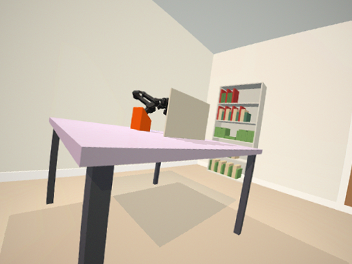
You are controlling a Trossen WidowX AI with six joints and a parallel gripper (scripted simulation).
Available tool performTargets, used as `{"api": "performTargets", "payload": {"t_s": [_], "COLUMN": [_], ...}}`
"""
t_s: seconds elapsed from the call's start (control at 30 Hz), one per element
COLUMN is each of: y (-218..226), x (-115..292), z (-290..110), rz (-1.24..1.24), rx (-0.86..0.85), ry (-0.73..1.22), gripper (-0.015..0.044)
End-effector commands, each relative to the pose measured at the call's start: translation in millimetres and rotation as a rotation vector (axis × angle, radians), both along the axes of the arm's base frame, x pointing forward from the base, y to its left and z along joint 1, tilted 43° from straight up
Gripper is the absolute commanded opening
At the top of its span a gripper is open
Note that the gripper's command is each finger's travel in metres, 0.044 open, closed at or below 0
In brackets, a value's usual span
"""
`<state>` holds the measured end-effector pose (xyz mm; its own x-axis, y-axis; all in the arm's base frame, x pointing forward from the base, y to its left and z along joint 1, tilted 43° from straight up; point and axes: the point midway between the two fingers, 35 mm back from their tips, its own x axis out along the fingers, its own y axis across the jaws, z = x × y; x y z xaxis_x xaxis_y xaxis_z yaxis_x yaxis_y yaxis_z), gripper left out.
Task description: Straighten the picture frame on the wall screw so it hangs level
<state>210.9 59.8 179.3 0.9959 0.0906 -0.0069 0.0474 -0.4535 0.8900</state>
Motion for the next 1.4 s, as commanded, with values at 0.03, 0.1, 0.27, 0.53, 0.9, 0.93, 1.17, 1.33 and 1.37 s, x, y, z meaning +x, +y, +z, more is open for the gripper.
{"api": "performTargets", "payload": {"t_s": [0.03, 0.1, 0.27, 0.53, 0.9, 0.93, 1.17, 1.33, 1.37], "y": [8, 11, 17, 21, 23, 24, 28, 28, 28], "x": [14, 21, 36, 53, 65, 70, 122, 133, 133], "z": [-5, -7, -15, -36, -35, -34, -36, -39, -39], "rz": [0.004, 0.003, 0.002, -0.004, -0.004, -0.004, -0.001, -0.001, -0.001], "rx": [0.027, 0.042, 0.077, 0.135, 0.141, 0.141, 0.142, 0.142, 0.142], "ry": [0.014, 0.015, 0.018, 0.034, 0.034, 0.033, 0.023, 0.021, 0.021], "gripper": [0.026, 0.026, 0.026, 0.026, 0.026, 0.026, 0.026, 0.026, 0.026]}}
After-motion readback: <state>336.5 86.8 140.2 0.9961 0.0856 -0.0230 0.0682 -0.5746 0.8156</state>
